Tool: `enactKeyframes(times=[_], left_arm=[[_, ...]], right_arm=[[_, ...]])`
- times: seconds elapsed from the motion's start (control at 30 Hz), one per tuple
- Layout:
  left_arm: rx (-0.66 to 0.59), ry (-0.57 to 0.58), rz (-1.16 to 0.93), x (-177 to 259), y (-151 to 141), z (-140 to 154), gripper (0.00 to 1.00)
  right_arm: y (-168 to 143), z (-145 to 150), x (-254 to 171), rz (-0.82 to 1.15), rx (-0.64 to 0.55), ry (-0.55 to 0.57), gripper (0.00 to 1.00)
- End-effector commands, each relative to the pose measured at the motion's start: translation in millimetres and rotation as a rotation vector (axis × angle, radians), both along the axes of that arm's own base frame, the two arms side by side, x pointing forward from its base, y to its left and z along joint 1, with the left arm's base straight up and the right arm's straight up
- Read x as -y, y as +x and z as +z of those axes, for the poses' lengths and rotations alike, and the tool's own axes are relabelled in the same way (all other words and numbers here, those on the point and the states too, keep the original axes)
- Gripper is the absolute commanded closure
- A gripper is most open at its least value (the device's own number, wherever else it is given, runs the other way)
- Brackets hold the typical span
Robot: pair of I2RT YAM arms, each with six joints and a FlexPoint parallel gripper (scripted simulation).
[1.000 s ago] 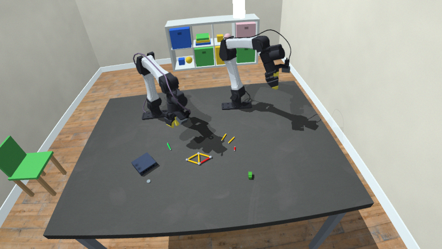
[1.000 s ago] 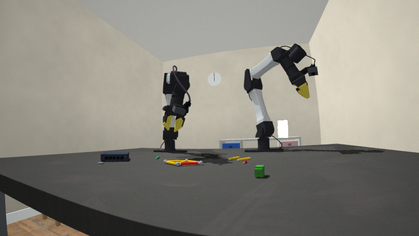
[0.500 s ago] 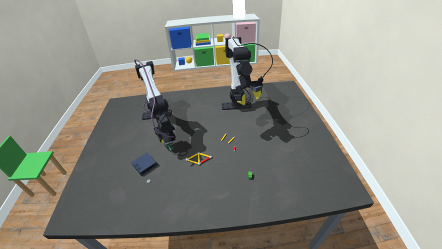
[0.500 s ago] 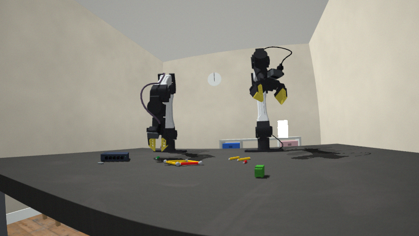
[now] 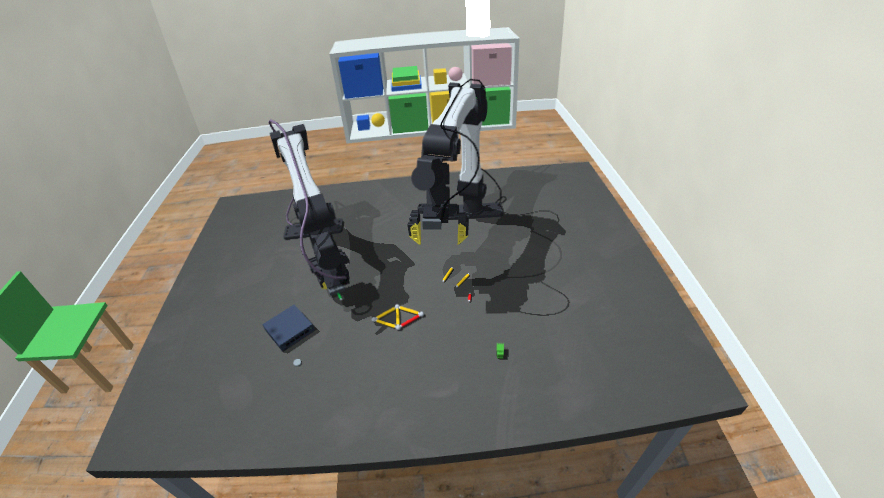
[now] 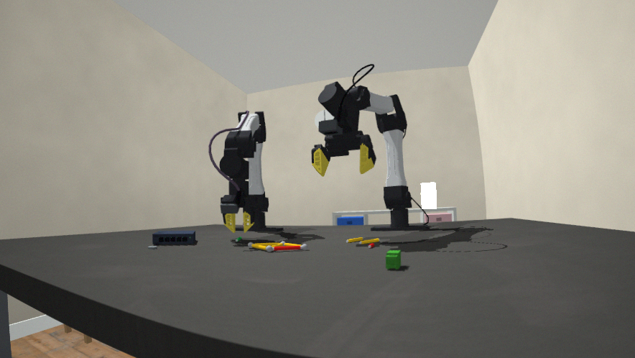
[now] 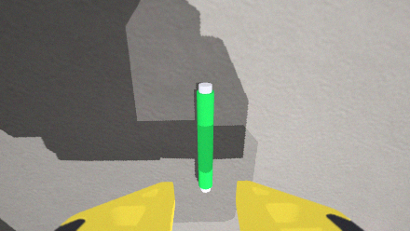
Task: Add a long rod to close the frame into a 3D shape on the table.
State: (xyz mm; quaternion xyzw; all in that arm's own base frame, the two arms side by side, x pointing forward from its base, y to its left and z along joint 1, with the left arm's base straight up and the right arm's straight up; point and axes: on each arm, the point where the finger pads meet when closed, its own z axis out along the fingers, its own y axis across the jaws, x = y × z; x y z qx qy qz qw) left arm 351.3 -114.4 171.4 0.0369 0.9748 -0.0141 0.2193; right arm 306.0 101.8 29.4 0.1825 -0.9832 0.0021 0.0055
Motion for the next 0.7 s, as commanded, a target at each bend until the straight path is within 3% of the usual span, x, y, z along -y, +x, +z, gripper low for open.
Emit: enactKeyframes(times=[0.0, 0.23, 0.67], left_arm=[[0.043, -0.014, -0.191, 44.4, 34.0, 3.5, 0.00], [0.001, 0.005, -0.353, 85.3, 52.0, -13.2, 0.00], [0.009, 0.002, -0.421, 108.5, 68.0, -18.2, 0.00]], right_arm=[[7.4, 5.2, -2.1, -0.013, 0.033, 0.018, 0.68], [4.8, 5.4, -1.0, -0.006, 0.023, 0.010, 0.68], [4.8, 5.4, -1.0, -0.006, 0.023, 0.010, 0.68]])
